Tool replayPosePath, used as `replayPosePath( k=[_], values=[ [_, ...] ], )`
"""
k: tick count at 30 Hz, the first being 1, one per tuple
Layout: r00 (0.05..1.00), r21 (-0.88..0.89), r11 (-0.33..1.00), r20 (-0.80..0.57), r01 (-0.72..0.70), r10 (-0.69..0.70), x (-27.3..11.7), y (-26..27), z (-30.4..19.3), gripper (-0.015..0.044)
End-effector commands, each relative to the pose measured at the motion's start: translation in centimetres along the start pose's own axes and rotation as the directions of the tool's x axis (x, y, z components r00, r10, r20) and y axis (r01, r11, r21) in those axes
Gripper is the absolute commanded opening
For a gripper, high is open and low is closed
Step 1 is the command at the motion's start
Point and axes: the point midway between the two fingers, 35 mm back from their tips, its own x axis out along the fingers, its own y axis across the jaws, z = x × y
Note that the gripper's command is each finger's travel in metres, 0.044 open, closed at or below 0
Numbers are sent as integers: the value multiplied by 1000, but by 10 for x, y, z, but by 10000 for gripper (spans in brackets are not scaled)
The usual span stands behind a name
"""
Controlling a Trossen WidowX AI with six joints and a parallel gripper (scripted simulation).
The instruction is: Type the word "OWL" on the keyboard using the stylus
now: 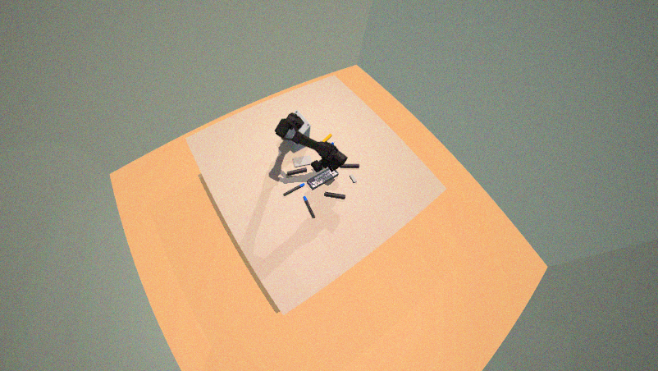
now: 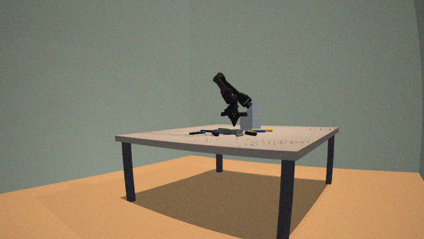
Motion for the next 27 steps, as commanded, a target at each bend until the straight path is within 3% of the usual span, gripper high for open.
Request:
replayPosePath(
  k=[1, 12, 16, 20, 27],
  values=[
    [1000, 6, 1000, 17, -9, 9, -43, 2, 4, 0],
    [1000, 5, 1000, 21, -7, 7, -48, 2, 6, 0],
    [1000, 3, 1000, 20, -5, 4, -47, 2, 5, 105],
    [1000, 3, 1000, 20, -5, 5, -47, 2, 5, 0],
    [1000, 3, 1000, 20, -5, 5, -47, 2, 5, 0]
  ],
)
